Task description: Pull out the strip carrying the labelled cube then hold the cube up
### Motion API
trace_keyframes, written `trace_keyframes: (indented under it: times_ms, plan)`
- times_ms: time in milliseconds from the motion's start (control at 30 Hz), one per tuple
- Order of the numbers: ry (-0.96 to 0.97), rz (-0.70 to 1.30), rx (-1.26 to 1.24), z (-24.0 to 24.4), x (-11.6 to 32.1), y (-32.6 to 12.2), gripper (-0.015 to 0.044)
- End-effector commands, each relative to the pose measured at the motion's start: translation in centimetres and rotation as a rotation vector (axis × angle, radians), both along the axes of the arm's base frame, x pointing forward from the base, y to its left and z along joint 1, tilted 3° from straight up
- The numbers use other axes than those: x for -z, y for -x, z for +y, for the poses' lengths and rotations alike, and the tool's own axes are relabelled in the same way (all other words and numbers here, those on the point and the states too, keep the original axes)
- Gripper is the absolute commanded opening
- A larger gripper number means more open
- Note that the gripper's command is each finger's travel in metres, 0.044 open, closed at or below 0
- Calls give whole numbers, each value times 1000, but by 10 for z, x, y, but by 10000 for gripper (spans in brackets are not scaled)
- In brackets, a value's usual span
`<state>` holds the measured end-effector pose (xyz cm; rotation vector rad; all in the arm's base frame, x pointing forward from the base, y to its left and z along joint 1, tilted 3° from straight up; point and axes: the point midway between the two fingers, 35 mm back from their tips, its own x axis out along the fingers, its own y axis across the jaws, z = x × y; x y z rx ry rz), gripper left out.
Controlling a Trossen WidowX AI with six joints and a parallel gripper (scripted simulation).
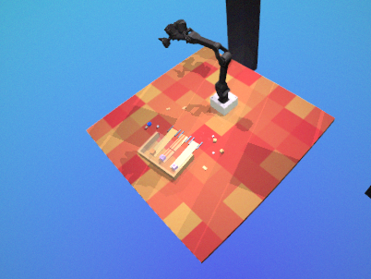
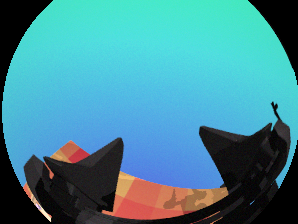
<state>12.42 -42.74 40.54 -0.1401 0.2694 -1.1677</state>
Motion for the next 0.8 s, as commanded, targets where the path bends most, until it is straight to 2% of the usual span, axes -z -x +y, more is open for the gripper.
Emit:
trace_keyframes:
  times_ms: [0, 200, 400, 600, 767]
  plan:
    - [-48, -4, -134, 29, 23, -54, 400]
    - [-145, -10, -336, 89, 67, -131, 400]
    - [-245, 11, -535, 167, 113, -188, 400]
    - [-343, 66, -730, 254, 163, -220, 400]
    - [-421, 134, -894, 331, 206, -227, 400]
